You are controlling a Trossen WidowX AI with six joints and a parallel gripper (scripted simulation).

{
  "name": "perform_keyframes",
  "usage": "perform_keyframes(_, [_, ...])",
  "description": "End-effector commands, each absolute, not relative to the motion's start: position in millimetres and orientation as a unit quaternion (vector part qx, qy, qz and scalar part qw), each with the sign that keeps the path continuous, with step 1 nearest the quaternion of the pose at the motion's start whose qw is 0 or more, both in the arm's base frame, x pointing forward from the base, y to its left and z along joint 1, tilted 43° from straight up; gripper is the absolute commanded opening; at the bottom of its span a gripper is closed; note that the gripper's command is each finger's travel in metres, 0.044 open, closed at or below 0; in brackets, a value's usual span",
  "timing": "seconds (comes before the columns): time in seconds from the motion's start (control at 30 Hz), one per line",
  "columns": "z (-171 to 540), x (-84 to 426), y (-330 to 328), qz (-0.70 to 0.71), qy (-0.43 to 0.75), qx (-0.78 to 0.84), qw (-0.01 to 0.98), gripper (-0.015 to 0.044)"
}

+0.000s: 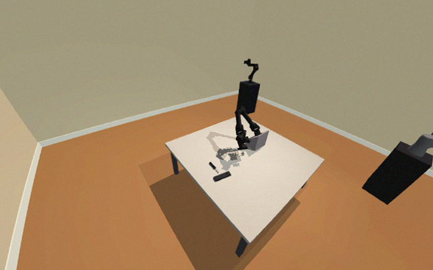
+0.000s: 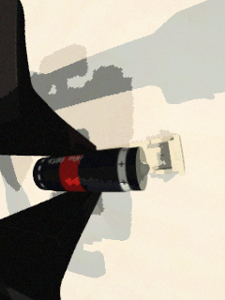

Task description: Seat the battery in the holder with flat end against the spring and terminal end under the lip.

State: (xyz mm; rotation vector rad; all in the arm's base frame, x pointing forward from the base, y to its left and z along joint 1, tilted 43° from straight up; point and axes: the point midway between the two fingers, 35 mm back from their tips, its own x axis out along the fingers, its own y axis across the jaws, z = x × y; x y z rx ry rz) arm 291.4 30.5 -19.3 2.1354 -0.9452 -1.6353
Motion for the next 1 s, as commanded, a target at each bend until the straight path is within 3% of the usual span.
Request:
perform_keyframes(0.0, [-21, 289, 32, -0.578, -0.313, 0.736, 0.165, 0.0071])
perform_keyframes(0.97, [-54, 290, 4, -0.677, -0.339, 0.643, 0.114, 0.0071])
